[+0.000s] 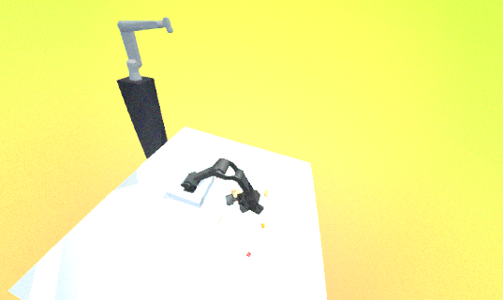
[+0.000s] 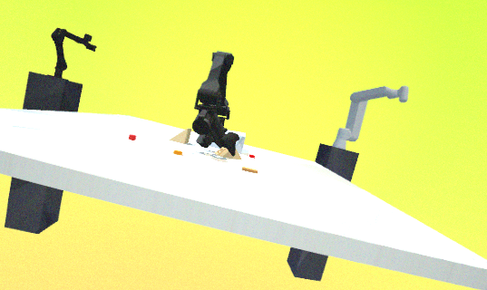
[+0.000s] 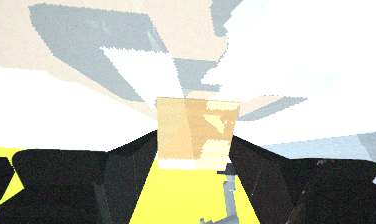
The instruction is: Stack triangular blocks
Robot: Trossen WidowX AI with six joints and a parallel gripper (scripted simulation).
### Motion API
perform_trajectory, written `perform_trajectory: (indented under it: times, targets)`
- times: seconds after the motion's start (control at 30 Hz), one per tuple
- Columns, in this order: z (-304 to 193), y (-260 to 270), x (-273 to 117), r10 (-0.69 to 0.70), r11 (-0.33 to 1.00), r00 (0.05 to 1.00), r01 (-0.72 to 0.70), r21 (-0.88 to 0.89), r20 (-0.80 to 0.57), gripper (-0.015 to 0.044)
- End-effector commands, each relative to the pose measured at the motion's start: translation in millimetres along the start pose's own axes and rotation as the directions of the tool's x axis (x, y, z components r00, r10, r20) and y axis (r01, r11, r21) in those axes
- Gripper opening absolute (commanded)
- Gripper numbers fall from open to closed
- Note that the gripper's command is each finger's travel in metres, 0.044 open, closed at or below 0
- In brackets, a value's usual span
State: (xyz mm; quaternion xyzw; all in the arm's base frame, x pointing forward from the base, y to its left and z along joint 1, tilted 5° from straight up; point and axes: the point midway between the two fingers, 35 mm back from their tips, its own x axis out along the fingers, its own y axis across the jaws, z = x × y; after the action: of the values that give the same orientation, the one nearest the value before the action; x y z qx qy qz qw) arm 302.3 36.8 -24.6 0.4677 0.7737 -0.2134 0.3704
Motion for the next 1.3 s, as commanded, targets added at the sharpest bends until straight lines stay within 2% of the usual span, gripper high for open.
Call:
perform_trajectory:
  times: [0.0,0.2,0.5,1.03,1.27]
  targets:
    - [0.1,0.2,-0.2,0.001,1.000,1.000,-0.001,0.000,0.000,0.0269]
    - [0.1,0.2,-0.2,0.001,1.000,1.000,-0.001,0.000,0.000,0.0229]
    - [-13.1,2.2,-15.3,0.001,1.000,1.000,-0.001,0.000,0.000,0.0000]
    - [-68.1,1.1,-69.1,0.001,1.000,1.000,-0.001,0.000,0.000,0.0000]
    - [-70.5,0.7,-71.3,0.001,1.000,1.000,-0.001,0.000,-0.001,0.0000]
